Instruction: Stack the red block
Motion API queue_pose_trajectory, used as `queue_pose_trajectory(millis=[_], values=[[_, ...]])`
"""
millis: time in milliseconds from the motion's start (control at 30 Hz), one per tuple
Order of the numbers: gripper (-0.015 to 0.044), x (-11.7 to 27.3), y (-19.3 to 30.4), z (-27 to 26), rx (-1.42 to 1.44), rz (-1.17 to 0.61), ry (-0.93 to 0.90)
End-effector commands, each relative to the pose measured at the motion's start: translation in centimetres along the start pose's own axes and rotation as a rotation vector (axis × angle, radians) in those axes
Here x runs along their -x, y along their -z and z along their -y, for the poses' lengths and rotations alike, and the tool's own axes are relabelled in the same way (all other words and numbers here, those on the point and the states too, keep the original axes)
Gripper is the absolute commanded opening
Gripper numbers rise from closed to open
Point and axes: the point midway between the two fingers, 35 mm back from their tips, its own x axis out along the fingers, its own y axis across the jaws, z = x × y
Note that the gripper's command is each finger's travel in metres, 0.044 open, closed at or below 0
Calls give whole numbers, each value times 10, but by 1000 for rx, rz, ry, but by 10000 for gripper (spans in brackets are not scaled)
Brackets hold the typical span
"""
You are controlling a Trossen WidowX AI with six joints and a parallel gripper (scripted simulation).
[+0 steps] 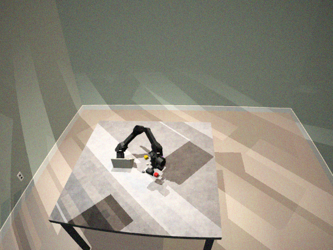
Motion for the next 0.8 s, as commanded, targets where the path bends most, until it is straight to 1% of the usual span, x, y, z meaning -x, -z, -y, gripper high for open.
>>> queue_pose_trajectory(millis=[0, 200, 767], values=[[440, -7, 1, 0, -8, -1, -7], [440, -11, 1, 0, -8, -1, -7], [440, -39, 1, -1, -8, -1, -8]])
